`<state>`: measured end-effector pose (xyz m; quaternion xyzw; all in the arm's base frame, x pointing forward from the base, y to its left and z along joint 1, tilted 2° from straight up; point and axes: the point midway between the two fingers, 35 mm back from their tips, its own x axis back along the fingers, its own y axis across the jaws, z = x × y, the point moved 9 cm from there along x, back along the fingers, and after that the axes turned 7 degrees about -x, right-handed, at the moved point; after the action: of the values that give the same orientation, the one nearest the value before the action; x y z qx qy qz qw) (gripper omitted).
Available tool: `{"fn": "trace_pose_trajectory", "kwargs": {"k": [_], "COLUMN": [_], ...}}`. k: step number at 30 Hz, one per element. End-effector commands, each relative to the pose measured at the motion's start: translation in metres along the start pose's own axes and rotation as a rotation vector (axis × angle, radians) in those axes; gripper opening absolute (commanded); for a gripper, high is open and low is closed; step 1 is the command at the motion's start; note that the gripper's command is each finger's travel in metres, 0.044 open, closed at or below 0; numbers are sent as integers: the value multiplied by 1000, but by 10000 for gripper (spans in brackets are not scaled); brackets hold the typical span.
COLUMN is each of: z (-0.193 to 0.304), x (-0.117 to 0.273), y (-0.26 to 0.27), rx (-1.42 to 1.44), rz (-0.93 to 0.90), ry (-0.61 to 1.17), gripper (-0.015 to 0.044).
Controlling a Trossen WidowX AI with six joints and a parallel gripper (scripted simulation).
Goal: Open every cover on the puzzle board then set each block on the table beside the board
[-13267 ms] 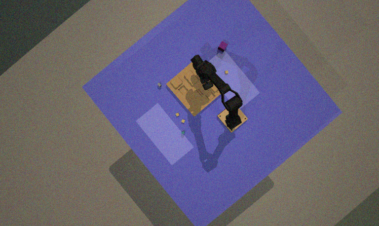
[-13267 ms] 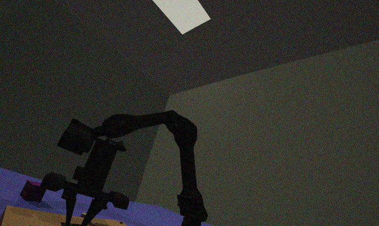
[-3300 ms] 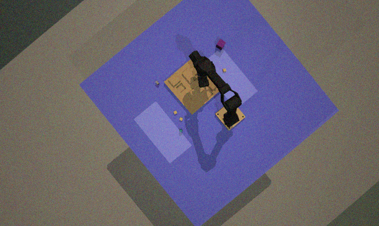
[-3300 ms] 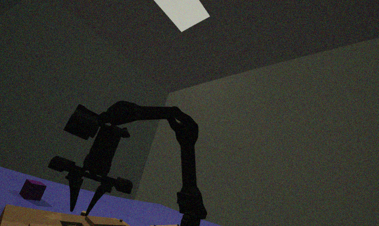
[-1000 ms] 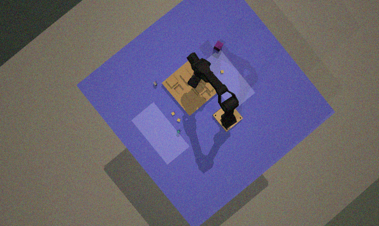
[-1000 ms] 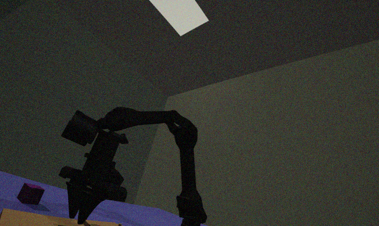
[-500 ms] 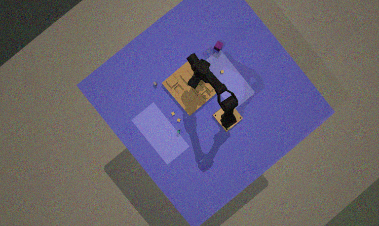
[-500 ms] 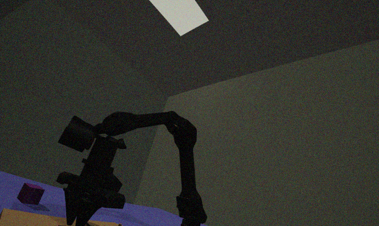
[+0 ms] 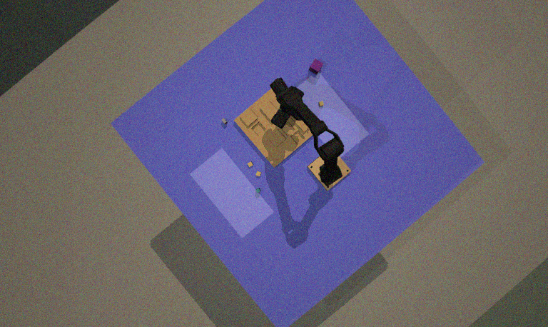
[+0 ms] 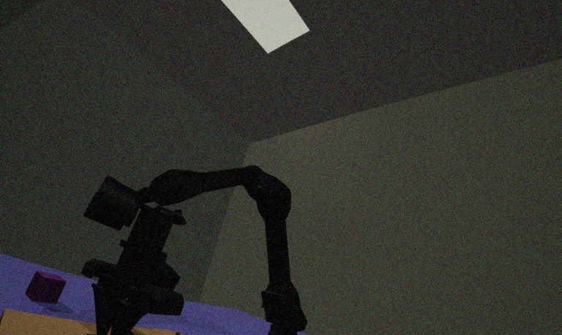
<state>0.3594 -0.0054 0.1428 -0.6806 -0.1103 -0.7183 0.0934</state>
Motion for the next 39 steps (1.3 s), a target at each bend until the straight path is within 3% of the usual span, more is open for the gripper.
{"fn": "trace_pose_trajectory", "kwargs": {"k": [1, 5, 15, 39], "z": [-1, -1, 0, 1], "x": [-5, -6, -4, 22], "y": [0, 0, 0, 0], "rx": [-5, -5, 0, -3], "rz": [-2, -2, 0, -1], "ry": [-4, -4, -1, -2], "gripper": [144, 144, 80, 80]}}
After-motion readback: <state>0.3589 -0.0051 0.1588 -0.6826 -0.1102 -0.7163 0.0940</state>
